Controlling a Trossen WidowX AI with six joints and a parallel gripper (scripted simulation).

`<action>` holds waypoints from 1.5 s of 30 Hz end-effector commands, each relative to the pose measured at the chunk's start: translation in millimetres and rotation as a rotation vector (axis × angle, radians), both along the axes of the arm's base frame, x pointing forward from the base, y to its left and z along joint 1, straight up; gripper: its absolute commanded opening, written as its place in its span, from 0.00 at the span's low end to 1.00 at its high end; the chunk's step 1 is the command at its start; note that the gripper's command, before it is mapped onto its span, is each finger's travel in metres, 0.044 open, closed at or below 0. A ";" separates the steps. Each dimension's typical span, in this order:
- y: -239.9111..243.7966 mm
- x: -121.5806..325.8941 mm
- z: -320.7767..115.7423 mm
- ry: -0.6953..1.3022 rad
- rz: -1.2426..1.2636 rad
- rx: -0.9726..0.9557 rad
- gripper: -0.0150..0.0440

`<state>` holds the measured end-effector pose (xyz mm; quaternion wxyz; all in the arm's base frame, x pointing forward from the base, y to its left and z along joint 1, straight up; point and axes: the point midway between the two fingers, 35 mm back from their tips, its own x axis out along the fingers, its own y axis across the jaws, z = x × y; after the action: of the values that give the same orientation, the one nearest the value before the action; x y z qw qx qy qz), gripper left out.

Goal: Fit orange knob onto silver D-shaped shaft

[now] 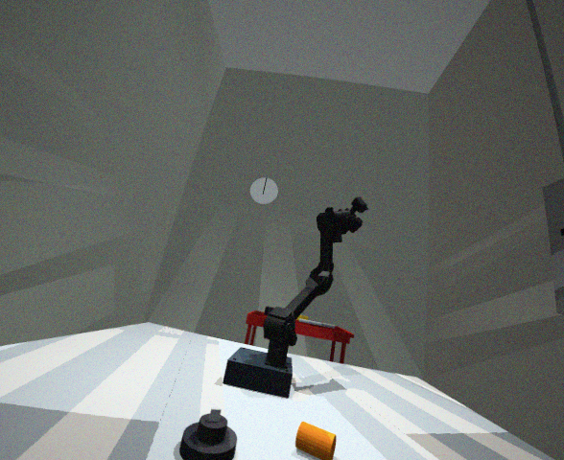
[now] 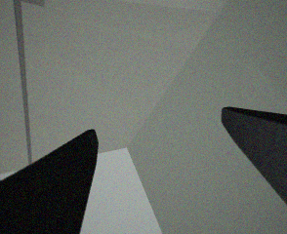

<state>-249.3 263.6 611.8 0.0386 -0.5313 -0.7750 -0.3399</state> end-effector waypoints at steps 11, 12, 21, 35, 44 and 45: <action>-110.0 85.5 94.7 0.616 0.358 0.178 1.00; -120.4 96.8 101.3 0.673 0.398 0.195 1.00; -201.8 211.8 132.6 1.121 0.759 0.351 1.00; -272.4 408.8 98.7 1.685 1.371 0.622 1.00; -282.4 532.3 26.4 1.966 1.869 0.897 1.00; -282.4 544.6 16.3 1.985 1.924 0.938 1.00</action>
<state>246.4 -17.8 665.0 0.9086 0.1390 -0.3835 0.0898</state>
